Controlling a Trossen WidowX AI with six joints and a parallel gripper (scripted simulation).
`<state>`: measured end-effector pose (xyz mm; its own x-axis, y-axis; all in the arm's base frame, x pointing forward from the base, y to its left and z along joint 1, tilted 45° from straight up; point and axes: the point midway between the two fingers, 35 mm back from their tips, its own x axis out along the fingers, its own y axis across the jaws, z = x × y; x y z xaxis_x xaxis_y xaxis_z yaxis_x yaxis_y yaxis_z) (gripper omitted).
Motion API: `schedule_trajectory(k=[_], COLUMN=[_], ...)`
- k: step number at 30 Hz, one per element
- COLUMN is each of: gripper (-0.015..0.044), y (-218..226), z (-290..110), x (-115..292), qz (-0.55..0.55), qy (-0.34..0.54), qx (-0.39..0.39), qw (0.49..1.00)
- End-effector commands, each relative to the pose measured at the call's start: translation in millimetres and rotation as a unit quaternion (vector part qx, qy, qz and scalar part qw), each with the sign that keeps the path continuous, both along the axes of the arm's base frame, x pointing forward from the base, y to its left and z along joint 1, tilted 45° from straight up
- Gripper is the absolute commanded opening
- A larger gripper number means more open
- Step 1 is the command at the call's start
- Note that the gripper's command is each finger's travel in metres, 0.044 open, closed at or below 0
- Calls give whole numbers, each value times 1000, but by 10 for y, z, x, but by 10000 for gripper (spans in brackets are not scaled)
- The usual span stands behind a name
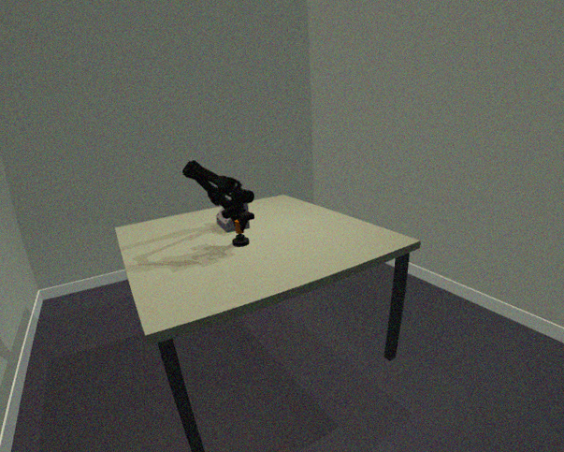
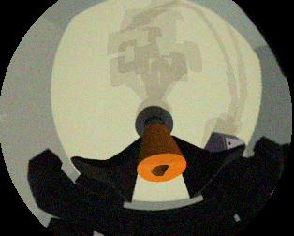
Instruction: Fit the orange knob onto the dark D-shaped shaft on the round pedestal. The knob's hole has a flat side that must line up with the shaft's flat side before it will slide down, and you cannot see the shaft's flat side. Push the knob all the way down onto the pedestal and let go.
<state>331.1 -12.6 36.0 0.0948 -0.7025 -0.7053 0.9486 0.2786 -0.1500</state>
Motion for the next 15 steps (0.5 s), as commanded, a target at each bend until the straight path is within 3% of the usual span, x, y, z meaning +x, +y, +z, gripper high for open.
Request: schedule_trajectory(k=[1, 15], gripper=[0, 0], y=[20, 9], z=[20, 4], x=[-5, 2], qz=[-1, -75], qy=[-2, -75], qx=[0, 10], qw=[1000, 994])
